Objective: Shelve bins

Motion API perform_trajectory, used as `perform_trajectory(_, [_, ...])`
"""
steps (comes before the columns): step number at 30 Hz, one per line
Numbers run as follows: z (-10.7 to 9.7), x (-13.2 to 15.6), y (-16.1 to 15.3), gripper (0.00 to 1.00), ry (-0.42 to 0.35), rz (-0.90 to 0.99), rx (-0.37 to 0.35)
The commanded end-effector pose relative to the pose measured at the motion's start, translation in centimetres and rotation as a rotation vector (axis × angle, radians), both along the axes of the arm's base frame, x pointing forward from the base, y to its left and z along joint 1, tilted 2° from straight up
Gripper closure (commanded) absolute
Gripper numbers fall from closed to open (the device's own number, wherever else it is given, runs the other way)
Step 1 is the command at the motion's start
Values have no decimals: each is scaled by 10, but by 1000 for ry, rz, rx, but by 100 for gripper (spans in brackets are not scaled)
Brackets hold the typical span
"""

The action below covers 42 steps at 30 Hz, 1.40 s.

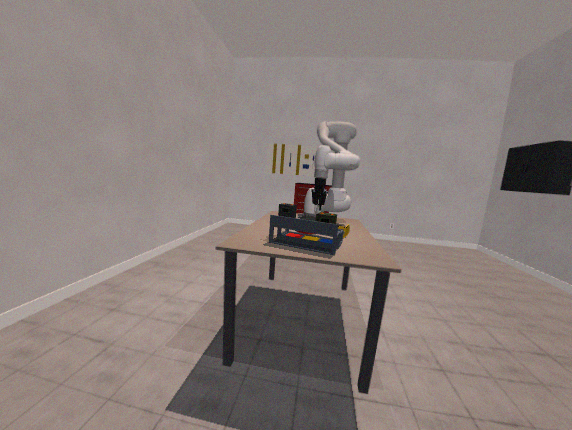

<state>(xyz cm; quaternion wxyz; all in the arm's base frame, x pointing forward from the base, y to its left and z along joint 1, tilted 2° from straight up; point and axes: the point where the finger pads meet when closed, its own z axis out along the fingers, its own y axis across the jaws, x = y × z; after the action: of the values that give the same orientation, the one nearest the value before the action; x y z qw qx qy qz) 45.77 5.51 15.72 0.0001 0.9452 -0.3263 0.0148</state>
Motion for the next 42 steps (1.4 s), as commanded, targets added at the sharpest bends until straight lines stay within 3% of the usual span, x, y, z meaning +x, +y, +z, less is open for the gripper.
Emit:
perform_trajectory(1, [-3, 0, 0, 76, 0, 0, 0])
perform_trajectory(24, [-43, 1, -1, 76, 0, 0, 0])
perform_trajectory(42, [-50, 1, -1, 76, 0, 0, 0])
